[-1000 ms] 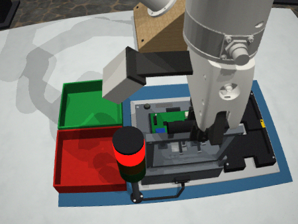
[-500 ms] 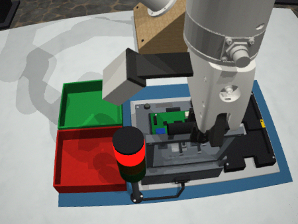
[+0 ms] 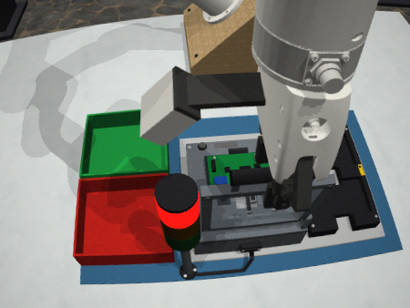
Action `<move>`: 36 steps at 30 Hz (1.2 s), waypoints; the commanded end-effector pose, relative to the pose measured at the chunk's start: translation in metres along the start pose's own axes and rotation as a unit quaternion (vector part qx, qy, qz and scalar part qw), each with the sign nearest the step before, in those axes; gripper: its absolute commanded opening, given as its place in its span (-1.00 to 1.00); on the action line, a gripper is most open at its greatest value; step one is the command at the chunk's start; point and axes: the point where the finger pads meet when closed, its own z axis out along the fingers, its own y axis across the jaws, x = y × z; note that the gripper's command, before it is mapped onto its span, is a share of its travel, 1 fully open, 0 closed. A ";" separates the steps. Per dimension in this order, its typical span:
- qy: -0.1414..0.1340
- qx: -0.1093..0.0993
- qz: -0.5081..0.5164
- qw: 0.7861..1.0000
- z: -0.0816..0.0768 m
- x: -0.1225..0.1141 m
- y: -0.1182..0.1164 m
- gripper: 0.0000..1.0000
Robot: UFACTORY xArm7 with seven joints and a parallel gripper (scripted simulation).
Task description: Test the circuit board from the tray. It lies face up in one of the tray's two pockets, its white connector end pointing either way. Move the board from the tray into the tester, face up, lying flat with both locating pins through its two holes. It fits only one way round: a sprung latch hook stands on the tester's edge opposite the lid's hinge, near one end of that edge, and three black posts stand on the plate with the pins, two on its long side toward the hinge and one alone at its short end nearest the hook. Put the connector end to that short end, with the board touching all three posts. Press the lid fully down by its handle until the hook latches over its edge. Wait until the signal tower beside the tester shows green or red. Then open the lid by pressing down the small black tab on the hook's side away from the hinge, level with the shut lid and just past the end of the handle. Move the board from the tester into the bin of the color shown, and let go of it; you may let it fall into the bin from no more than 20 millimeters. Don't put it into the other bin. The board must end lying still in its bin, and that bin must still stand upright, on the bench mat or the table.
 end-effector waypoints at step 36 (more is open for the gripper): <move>-0.002 0.002 -0.001 1.000 -0.015 -0.001 0.000 0.01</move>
